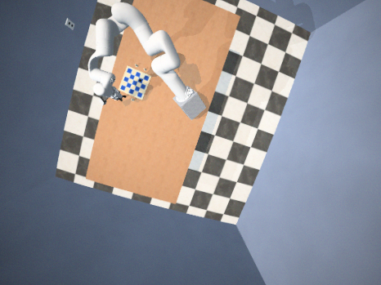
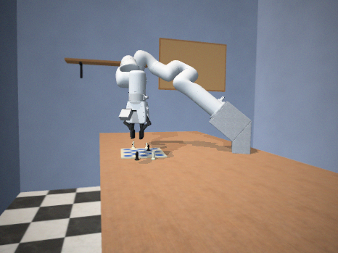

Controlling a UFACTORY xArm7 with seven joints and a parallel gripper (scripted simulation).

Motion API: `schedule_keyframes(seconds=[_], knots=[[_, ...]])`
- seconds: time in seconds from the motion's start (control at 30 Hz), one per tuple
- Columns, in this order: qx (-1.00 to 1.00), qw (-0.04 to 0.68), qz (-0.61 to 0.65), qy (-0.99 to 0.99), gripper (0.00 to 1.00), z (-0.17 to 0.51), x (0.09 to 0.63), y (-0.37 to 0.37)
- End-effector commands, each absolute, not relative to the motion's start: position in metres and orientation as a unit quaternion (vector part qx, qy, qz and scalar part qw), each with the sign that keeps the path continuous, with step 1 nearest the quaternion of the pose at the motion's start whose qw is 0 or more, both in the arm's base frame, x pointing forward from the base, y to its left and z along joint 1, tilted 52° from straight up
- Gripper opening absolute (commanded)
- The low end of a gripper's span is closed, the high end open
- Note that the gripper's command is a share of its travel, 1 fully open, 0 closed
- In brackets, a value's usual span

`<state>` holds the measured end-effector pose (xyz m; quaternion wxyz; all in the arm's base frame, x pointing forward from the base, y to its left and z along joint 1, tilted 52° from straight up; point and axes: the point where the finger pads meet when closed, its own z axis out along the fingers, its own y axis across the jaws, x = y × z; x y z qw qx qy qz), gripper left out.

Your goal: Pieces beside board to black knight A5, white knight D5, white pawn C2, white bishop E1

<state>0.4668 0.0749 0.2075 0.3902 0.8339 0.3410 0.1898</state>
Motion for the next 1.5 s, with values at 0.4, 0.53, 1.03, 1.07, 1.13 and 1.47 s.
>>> schedule_keyframes(seconds=[0.4, 0.53, 1.03, 1.07, 1.13, 1.47], knots=[[0.833, 0.390, 0.191, 0.342, 0.37, 0.206, 0.468, 0.075], [0.833, 0.390, 0.191, 0.342, 0.37, 0.206, 0.469, 0.075], [0.833, 0.390, 0.191, 0.342, 0.37, 0.194, 0.480, 0.065], [0.833, 0.390, 0.191, 0.342, 0.37, 0.194, 0.480, 0.065], [0.833, 0.390, 0.191, 0.342, 0.37, 0.192, 0.482, 0.063], [0.833, 0.390, 0.191, 0.342, 0.37, 0.182, 0.490, 0.056]])
